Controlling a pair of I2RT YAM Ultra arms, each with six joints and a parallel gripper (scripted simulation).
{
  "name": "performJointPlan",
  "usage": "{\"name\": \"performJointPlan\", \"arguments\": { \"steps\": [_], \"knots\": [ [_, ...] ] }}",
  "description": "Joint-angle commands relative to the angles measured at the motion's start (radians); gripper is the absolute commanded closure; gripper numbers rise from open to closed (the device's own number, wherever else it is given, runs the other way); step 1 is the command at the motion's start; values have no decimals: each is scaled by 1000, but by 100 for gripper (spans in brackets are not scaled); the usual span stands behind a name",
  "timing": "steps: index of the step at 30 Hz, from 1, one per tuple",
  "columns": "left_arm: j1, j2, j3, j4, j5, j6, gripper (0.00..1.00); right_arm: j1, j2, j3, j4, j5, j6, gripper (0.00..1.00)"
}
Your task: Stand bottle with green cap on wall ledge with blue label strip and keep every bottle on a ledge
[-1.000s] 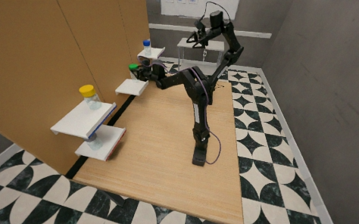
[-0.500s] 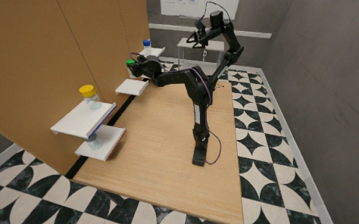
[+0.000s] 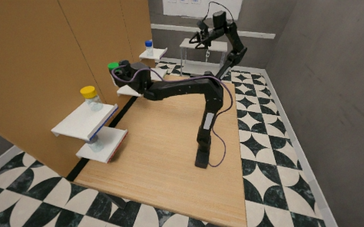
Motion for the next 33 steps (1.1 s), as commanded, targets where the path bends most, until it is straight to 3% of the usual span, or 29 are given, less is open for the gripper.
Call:
{"name": "performJointPlan", "arguments": {
  "steps": [1, 10, 20, 29, 33],
  "knots": [
    [116, -70, -13, 23, 197, -44, 50, 5, 14, 16, -11, 2, 9, 11],
    [450, -85, -22, 6, 411, -46, 50, 5, 14, 16, -11, 2, 9, 11],
    [641, -44, -8, -2, 467, -51, 50, 5, 14, 16, -11, 2, 9, 11],
    [676, -43, -8, -4, 432, -49, 50, 5, 14, 16, -11, 2, 9, 11],
    [655, -80, -50, -60, 285, -12, 50, 5, 14, 16, -11, 2, 9, 11]
  ]
}}
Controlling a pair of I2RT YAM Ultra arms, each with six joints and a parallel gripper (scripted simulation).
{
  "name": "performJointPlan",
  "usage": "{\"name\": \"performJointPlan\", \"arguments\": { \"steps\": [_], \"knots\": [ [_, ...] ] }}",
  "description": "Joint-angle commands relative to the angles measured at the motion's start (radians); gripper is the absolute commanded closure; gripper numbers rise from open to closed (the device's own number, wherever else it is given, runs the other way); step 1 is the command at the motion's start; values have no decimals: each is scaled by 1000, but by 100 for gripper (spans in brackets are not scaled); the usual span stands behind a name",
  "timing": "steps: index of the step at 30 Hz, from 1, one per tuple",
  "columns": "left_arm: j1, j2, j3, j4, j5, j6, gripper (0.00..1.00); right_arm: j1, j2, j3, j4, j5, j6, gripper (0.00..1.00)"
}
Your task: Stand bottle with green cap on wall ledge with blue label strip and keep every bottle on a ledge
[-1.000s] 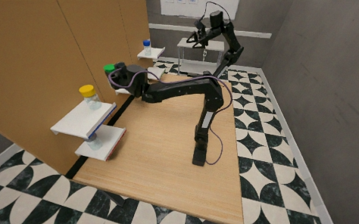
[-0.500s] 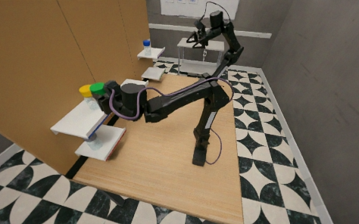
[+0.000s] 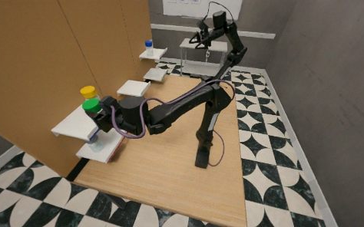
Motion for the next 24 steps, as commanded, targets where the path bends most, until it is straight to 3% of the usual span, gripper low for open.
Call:
{"name": "performJointPlan", "arguments": {
  "steps": [1, 6, 11, 24],
  "knots": [
    [-28, -71, -26, -17, -154, 33, 50, 5, 14, 16, -11, 2, 9, 11],
    [-104, -155, -77, -66, -383, 61, 50, 5, 14, 16, -11, 2, 9, 11],
    [-175, -193, -82, -79, -523, 78, 50, 5, 14, 16, -11, 2, 9, 11],
    [-205, -195, -112, -60, -546, 88, 50, 5, 14, 16, -11, 2, 9, 11]
  ]
}}
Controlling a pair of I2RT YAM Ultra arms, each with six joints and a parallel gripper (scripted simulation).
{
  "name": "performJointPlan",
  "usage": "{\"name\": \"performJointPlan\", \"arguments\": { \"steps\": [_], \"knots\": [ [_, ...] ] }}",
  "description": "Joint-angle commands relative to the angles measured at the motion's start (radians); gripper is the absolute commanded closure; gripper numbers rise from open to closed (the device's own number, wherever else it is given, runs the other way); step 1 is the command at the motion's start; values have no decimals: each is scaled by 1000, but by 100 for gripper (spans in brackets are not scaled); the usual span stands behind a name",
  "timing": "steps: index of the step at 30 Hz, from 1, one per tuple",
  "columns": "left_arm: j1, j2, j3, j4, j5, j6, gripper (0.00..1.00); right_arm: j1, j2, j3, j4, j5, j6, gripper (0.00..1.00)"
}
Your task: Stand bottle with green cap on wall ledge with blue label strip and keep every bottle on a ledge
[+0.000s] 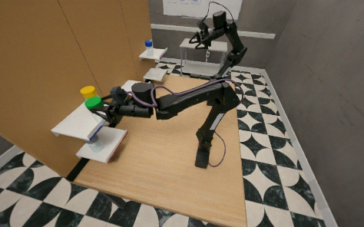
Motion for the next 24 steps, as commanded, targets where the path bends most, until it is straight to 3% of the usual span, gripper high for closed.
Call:
{"name": "performJointPlan", "arguments": {
  "steps": [1, 9, 14, 24],
  "knots": [
    [-7, -31, 5, 47, -18, 9, 50, 5, 14, 16, -11, 2, 9, 11],
    [-7, -32, 3, 47, -18, 8, 50, 5, 14, 16, -11, 2, 9, 11],
    [-1, -58, 83, -56, -17, 7, 50, 5, 14, 16, -11, 2, 9, 11],
    [-1, -57, 88, -33, -26, 8, 50, 5, 14, 16, -11, 2, 9, 11]
  ]
}}
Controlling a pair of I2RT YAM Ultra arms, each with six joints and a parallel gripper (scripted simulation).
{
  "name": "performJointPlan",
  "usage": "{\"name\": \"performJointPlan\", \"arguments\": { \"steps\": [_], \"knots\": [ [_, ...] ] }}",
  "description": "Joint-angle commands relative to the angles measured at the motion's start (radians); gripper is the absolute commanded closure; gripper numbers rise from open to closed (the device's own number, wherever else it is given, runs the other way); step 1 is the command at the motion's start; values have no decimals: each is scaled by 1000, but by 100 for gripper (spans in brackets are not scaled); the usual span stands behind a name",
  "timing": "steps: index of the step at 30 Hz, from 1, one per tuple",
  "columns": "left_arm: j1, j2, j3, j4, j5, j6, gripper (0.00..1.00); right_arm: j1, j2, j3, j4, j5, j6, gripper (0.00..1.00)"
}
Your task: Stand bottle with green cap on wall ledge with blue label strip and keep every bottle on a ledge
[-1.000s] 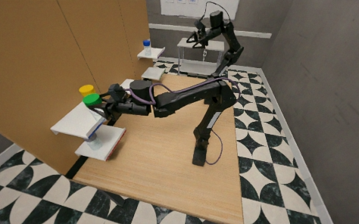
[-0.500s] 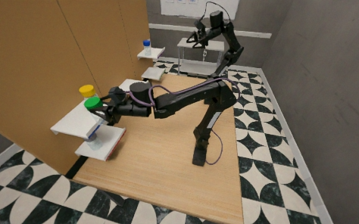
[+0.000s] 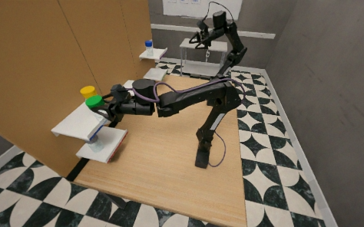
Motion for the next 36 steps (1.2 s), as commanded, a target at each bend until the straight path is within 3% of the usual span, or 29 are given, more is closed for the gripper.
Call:
{"name": "performJointPlan", "arguments": {
  "steps": [1, 16, 28, 36],
  "knots": [
    [-1, -22, 56, 50, -16, 7, 50, 5, 14, 16, -11, 2, 9, 11],
    [-41, 105, 118, 151, -59, 15, 50, 5, 14, 16, -11, 2, 9, 11],
    [-74, 270, 265, 206, -83, 23, 50, 5, 14, 16, -11, 2, 9, 11],
    [-77, 286, 290, 206, -80, 23, 50, 5, 14, 16, -11, 2, 9, 11]
  ]
}}
